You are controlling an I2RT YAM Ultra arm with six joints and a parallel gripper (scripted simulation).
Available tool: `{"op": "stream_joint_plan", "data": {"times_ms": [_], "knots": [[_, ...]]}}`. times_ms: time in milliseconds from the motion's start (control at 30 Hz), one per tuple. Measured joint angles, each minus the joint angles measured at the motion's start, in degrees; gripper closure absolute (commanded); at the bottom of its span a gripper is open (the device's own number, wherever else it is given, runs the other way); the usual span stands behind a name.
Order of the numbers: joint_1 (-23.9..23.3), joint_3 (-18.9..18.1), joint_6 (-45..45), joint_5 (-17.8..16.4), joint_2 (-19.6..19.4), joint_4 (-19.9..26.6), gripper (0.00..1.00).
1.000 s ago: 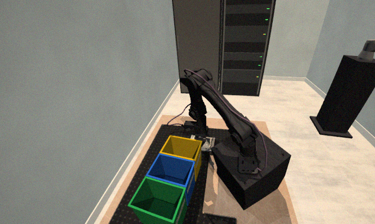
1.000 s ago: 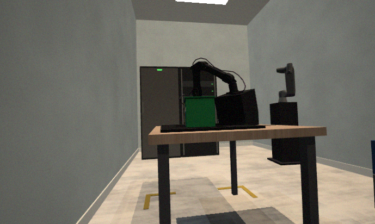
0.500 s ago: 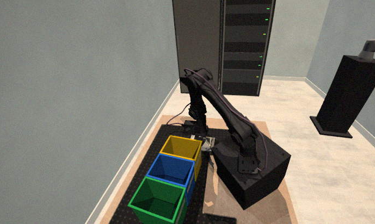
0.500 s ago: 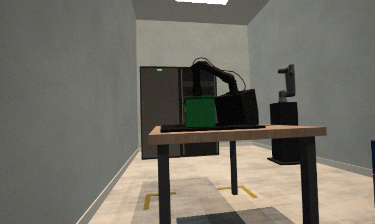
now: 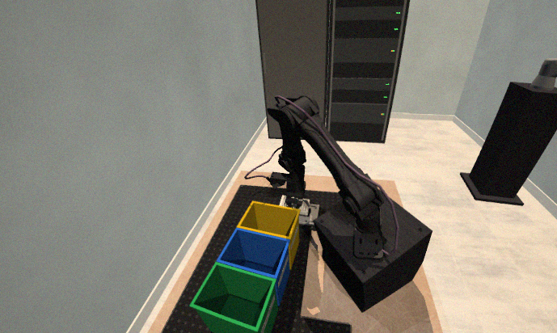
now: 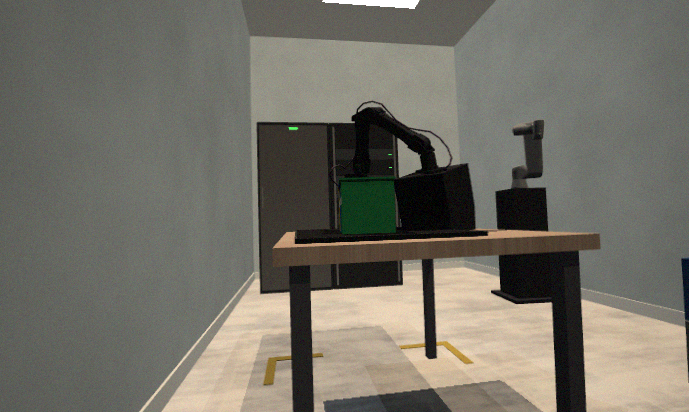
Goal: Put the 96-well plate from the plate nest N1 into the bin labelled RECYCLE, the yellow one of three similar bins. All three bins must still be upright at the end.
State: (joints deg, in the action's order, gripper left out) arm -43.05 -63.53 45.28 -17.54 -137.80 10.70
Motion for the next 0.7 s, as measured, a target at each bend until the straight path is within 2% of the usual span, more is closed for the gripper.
{"op": "stream_joint_plan", "data": {"times_ms": [133,233,467,700], "knots": [[0.68,-0.04,0.31,-2.49,1.75,-3.04,1.0],[0.79,-0.02,0.44,-3.26,2.54,-3.58,1.0],[-1.49,1.18,0.83,0.83,3.54,4.35,1.0],[-1.77,1.42,1.4,1.68,5.53,7.65,1.0]]}}
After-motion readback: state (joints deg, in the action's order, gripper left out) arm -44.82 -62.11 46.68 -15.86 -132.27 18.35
